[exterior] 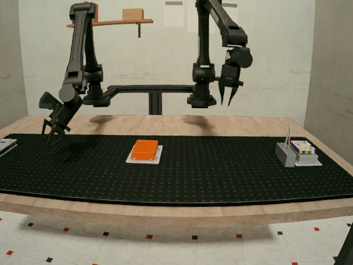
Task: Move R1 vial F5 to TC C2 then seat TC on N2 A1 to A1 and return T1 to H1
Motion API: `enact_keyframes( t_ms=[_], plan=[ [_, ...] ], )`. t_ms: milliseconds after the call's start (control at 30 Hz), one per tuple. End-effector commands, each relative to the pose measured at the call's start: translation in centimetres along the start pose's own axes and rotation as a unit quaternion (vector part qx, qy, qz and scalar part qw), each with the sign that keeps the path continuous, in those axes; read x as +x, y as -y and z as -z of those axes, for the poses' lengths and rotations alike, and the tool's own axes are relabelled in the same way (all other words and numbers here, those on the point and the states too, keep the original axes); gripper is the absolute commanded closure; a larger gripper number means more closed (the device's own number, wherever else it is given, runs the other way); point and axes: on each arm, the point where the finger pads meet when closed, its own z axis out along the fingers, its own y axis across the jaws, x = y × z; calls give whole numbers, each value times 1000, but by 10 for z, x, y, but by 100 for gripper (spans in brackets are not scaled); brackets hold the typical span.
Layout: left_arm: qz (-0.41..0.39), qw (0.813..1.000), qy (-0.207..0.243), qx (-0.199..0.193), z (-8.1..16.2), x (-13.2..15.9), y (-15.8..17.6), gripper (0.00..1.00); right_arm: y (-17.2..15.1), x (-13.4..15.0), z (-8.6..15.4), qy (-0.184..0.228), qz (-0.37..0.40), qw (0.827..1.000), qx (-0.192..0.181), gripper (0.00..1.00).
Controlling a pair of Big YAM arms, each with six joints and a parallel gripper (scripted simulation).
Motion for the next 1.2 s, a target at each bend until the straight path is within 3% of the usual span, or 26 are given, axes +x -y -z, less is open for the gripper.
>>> enact_keyframes(
  t_ms=[0,433,533,600,967,1067,1167],
  plan=[
    [51,999,8,-16,20,10,-7,76,-10,-13,3,9,-10,1000,-9,0],
    [130,989,-10,-67,36,48,-15,76,-10,-13,3,9,-10,1000,-9,0],
    [128,989,18,-76,52,27,-23,76,-10,-13,3,9,-10,1000,-9,0],
    [118,991,1,-69,40,33,-17,76,-10,-13,3,9,-10,1000,-9,0],
    [118,991,1,-69,40,33,-17,76,-10,-13,3,9,-10,1000,-9,0],
    [118,991,1,-69,40,33,-17,76,1,-32,10,-11,22,1000,-7,0],
    [118,991,1,-69,40,33,-17,76,18,-25,12,-25,39,999,1,0]
  ],
)
